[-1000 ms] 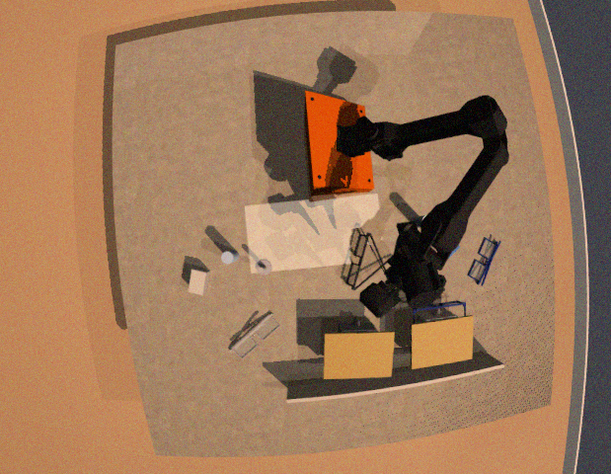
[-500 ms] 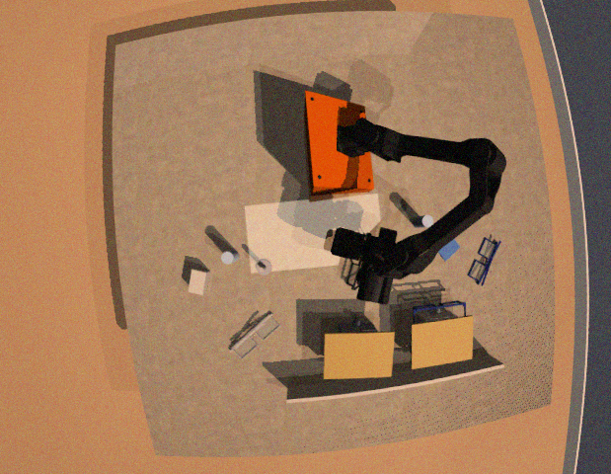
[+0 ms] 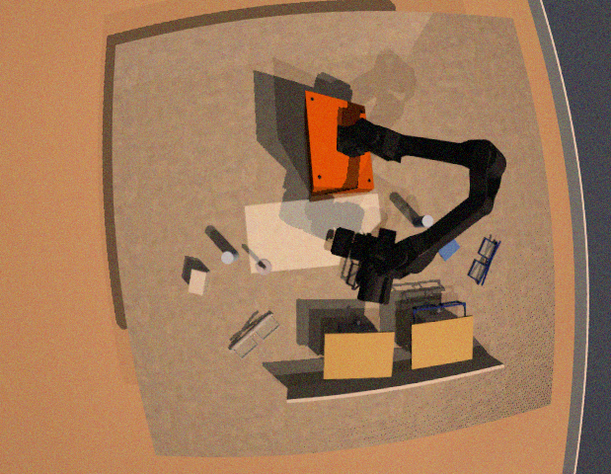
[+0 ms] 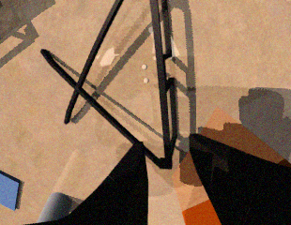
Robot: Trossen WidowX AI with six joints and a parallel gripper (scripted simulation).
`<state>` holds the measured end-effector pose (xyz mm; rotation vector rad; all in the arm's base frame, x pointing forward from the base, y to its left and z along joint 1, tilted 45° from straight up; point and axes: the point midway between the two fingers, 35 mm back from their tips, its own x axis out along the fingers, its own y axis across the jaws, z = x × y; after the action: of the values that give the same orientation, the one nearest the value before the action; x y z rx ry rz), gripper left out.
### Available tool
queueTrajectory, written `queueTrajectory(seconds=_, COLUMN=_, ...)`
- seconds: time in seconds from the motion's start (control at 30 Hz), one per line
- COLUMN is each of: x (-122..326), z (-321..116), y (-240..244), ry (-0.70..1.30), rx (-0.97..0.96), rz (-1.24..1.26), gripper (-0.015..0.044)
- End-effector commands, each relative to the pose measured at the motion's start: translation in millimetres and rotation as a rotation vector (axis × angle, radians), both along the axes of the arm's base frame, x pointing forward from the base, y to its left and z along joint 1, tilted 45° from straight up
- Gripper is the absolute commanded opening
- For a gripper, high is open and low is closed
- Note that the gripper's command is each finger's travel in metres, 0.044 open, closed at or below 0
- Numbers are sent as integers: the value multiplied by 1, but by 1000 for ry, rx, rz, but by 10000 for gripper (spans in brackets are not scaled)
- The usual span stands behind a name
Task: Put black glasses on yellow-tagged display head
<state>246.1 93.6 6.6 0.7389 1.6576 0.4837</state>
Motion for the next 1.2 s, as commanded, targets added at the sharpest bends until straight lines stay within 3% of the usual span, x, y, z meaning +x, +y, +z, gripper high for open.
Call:
queueTrajectory(seconds=0.0, x=-2, z=-6, y=4, ry=11, rx=-3, rz=2, gripper=120)
queueTrajectory(seconds=1.17, x=-9, z=-44, y=35, ry=12, rx=0, rz=2, gripper=120)
